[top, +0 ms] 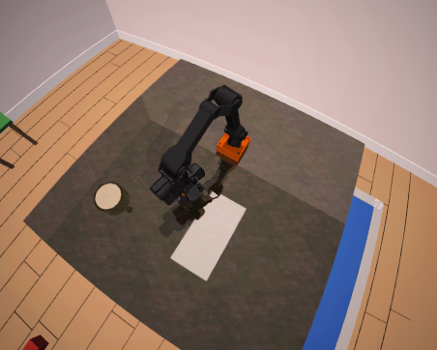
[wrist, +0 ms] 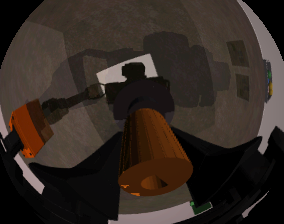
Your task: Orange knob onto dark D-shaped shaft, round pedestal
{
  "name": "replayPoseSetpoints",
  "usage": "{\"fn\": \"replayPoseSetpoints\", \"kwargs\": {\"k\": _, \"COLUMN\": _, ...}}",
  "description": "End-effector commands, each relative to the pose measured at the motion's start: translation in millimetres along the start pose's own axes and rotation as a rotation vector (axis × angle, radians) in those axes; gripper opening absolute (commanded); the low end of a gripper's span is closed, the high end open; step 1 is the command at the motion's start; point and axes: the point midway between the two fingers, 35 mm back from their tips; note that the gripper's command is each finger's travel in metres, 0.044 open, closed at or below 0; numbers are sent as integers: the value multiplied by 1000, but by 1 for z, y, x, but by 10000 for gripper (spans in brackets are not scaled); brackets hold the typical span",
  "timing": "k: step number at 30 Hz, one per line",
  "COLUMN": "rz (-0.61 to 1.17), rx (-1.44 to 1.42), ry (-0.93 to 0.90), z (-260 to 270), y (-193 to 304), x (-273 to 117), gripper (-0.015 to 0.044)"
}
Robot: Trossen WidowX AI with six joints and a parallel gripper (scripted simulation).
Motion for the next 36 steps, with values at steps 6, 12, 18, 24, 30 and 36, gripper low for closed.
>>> {"fn": "replayPoseSetpoints", "kwargs": {"k": 6, "rz": 1, "rx": -121, "ry": 4, "z": -5, "y": 0, "x": 1, "gripper": 0}}
{"fn": "replayPoseSetpoints", "kwargs": {"k": 12, "rz": 1, "rx": -121, "ry": 4, "z": -7, "y": -1, "x": 3, "gripper": 0}}
{"fn": "replayPoseSetpoints", "kwargs": {"k": 18, "rz": 1, "rx": -121, "ry": 4, "z": -7, "y": -1, "x": 3, "gripper": 0}}
{"fn": "replayPoseSetpoints", "kwargs": {"k": 24, "rz": 1, "rx": -121, "ry": 4, "z": -7, "y": -1, "x": 4, "gripper": 0}}
{"fn": "replayPoseSetpoints", "kwargs": {"k": 30, "rz": 1, "rx": -121, "ry": 4, "z": -5, "y": 0, "x": -1, "gripper": 0}}
{"fn": "replayPoseSetpoints", "kwargs": {"k": 36, "rz": 2, "rx": -290, "ry": 4, "z": -3, "y": 0, "x": -1, "gripper": 0}}
Point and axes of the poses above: the point midway between the two fingers, 35 mm back from their tips, its own x axis out along the fingers, its own z axis across the jaws, y = z × x, and after that the axes turned 3 degrees about x, right-handed
